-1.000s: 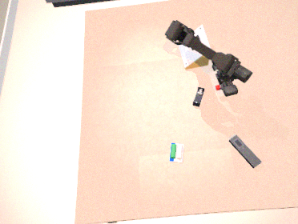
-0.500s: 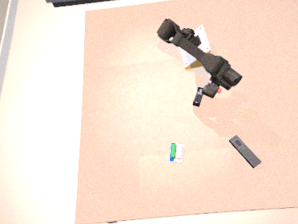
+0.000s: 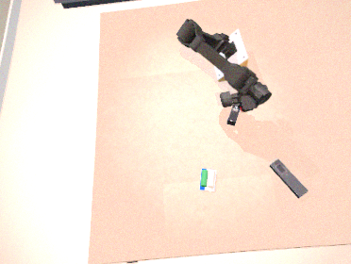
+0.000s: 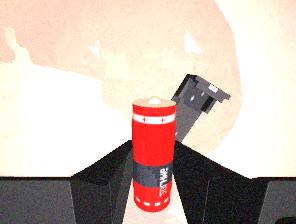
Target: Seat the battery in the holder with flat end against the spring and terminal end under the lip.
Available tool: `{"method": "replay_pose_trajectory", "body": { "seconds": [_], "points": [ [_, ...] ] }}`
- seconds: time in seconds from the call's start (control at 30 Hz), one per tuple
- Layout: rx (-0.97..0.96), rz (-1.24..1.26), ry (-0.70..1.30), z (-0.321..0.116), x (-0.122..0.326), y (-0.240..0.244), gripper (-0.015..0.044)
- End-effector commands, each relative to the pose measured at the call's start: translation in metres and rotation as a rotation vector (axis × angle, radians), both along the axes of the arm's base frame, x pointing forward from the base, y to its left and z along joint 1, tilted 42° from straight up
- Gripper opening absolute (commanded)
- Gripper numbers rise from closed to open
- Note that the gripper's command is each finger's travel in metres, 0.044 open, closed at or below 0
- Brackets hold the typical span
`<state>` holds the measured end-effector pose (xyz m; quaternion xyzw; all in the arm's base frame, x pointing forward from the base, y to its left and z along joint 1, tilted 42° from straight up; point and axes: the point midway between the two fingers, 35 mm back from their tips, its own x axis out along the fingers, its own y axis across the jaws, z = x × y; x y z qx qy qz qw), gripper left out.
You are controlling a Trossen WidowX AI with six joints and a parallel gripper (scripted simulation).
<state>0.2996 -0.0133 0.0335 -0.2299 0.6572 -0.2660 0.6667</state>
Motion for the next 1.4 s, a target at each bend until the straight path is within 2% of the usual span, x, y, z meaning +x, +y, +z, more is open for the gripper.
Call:
{"method": "replay_pose_trajectory", "body": {
  "seconds": [0.0,0.27,1.37],
  "points": [
    [-0.008,-0.129,-0.11,0.008,-0.003,-0.008,0.0086],
    [-0.005,-0.394,-0.348,0.024,-0.006,-0.021,0.0086],
    [-0.04,-0.191,-0.533,-0.005,-0.001,-0.051,0.0086]
  ]
}}
